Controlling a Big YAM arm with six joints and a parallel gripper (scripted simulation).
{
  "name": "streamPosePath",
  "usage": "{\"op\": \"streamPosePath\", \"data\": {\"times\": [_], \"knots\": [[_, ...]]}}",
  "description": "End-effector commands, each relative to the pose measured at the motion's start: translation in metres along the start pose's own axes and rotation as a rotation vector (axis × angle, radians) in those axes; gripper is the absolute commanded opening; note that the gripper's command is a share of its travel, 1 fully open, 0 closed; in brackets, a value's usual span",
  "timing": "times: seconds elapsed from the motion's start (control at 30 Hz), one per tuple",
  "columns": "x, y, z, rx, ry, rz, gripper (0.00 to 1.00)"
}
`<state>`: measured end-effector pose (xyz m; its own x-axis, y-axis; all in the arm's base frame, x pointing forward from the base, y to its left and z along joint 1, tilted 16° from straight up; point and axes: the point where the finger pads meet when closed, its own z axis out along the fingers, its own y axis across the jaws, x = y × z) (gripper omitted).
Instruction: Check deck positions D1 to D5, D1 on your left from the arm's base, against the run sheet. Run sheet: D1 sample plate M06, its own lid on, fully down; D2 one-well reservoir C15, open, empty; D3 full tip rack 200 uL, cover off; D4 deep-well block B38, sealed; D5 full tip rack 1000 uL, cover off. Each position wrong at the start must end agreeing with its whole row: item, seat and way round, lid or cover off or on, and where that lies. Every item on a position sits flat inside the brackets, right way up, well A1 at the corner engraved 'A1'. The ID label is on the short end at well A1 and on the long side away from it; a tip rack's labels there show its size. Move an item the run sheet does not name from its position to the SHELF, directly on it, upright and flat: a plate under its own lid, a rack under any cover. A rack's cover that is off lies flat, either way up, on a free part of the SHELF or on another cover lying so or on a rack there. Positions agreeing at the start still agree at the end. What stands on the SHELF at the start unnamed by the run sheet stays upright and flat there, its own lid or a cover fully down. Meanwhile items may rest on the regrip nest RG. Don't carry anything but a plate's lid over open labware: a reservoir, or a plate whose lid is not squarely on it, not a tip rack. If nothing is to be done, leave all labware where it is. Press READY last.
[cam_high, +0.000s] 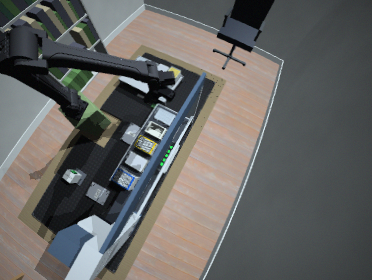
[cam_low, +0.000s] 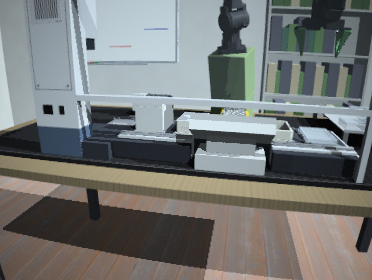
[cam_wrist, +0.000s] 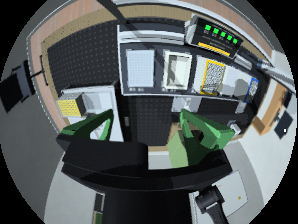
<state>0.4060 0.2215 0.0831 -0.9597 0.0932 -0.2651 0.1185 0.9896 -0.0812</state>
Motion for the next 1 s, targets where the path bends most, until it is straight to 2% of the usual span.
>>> {"op": "streamPosePath", "data": {"times": [0.0,0.97], "knots": [[-0.006,-0.014,-0.017,-0.031,-0.042,0.008,1.00],[0.068,-0.118,-0.011,-0.020,-0.034,0.004,1.00]]}}
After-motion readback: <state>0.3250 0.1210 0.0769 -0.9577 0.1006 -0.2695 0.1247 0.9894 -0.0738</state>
